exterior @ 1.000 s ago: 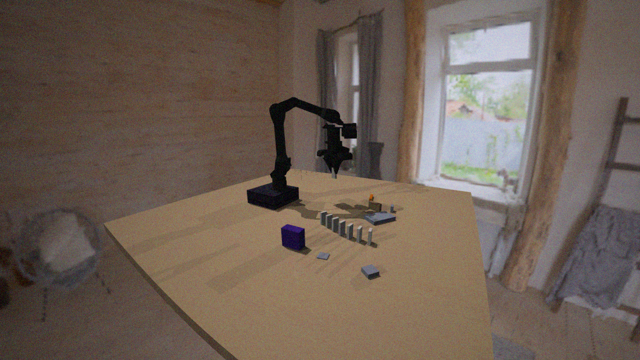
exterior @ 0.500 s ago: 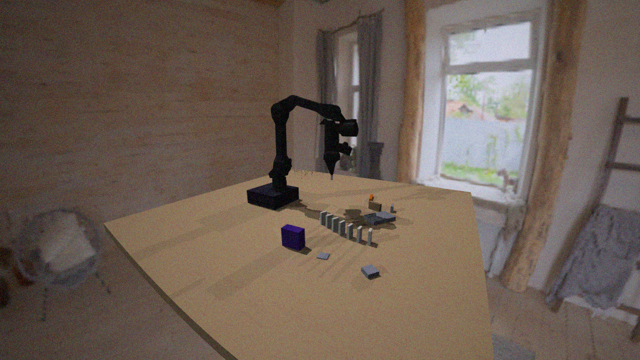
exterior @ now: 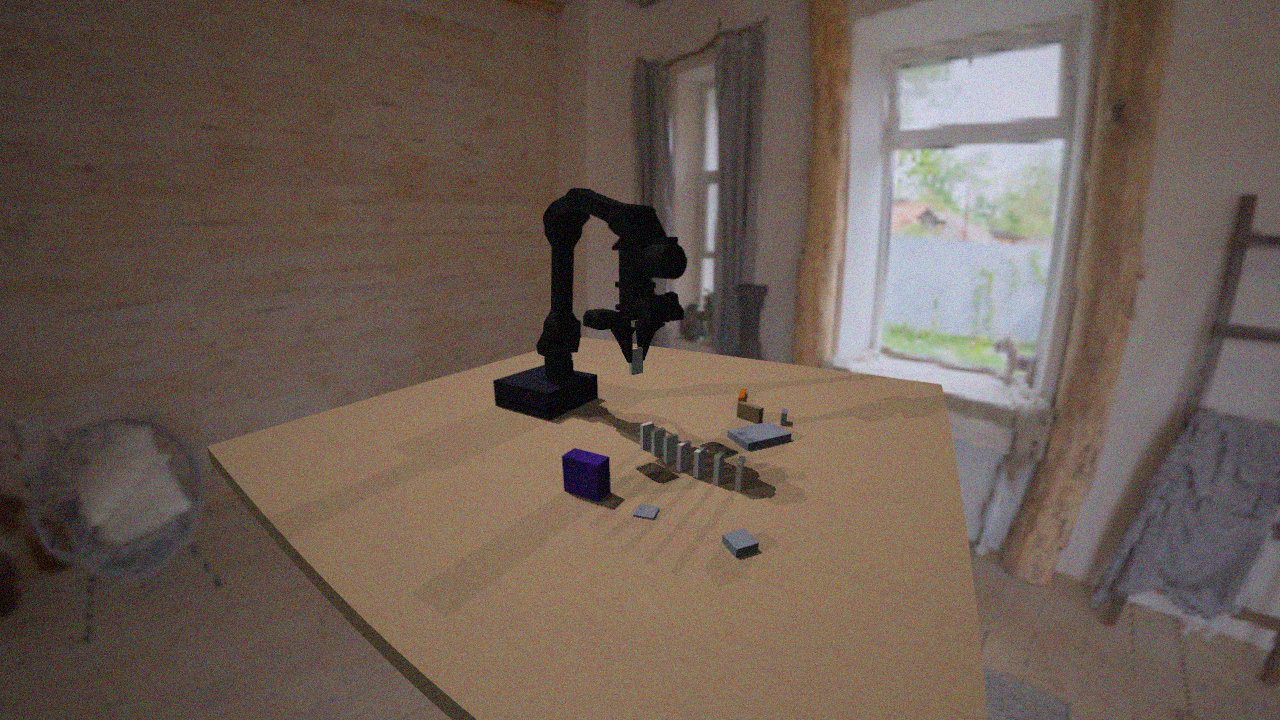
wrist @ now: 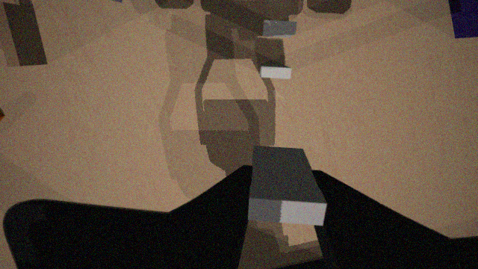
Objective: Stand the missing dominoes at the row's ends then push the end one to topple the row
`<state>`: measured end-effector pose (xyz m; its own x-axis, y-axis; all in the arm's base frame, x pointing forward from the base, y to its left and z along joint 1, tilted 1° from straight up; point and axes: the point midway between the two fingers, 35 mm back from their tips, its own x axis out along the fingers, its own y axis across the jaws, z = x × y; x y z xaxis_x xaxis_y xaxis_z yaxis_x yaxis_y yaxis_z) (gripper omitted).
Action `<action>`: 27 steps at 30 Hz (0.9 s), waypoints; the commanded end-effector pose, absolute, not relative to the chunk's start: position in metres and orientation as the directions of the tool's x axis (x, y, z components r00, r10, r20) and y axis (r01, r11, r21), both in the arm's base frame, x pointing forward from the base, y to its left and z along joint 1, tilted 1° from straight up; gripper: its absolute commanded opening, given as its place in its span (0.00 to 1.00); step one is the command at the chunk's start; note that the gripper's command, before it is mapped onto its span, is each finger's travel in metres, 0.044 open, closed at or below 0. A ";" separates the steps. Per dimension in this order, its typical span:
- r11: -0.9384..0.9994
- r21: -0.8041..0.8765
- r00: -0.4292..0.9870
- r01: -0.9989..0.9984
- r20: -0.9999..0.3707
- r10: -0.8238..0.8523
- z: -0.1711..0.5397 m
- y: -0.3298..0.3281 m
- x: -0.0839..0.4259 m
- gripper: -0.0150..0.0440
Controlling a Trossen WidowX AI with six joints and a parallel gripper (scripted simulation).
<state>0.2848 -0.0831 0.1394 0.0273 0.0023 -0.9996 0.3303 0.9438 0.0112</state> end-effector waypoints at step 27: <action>0.939 0.012 0.029 0.345 -1.000 0.003 0.008 -0.084 0.289 0.44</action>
<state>0.2892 -0.0841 0.0127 0.0235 0.0034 -0.9997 0.3402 0.9403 0.0112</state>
